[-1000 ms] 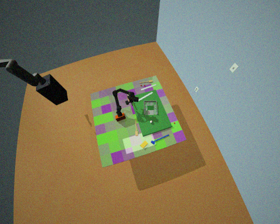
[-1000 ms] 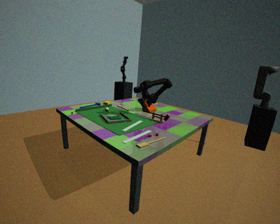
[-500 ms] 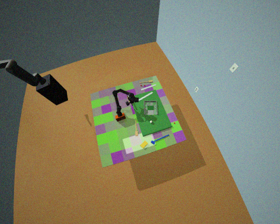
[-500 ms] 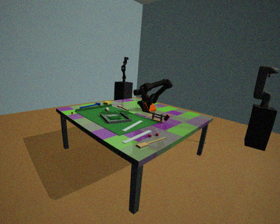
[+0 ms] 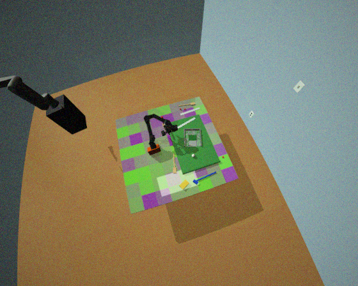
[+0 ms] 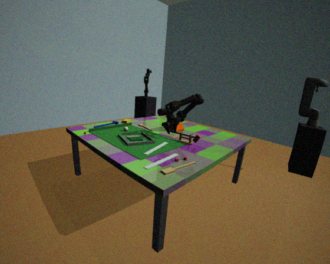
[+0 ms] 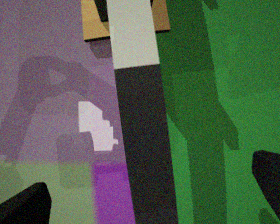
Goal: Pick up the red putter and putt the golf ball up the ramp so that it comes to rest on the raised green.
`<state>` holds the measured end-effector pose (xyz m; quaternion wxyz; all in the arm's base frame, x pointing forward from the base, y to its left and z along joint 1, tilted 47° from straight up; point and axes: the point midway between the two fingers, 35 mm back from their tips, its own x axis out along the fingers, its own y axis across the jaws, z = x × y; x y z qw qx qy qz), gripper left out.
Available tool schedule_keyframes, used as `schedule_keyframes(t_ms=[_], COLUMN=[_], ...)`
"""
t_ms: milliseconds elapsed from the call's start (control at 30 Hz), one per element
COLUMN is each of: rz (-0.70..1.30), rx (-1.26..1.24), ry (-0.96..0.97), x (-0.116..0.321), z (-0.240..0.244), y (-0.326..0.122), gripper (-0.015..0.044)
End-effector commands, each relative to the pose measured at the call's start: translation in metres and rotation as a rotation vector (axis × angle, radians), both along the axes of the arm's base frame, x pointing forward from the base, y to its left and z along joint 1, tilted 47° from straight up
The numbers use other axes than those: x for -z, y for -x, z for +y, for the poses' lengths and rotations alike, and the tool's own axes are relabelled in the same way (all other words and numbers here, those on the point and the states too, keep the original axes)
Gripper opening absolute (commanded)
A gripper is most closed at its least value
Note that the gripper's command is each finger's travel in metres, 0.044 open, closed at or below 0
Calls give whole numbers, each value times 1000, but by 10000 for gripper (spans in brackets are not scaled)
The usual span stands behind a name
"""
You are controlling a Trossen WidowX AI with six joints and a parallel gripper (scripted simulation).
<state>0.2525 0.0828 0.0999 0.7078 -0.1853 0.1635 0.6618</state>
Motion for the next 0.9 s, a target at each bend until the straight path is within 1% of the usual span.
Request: schedule_keyframes(t_ms=[0,300,800,867], rz=[5,5,1,1], rx=[0,0,-1,-1], ry=[-6,-8,-1,-1], x=[4,12,10,10], z=[6,14,11,11], y=[1,0,-1,-1], gripper=[440,440,46,33])
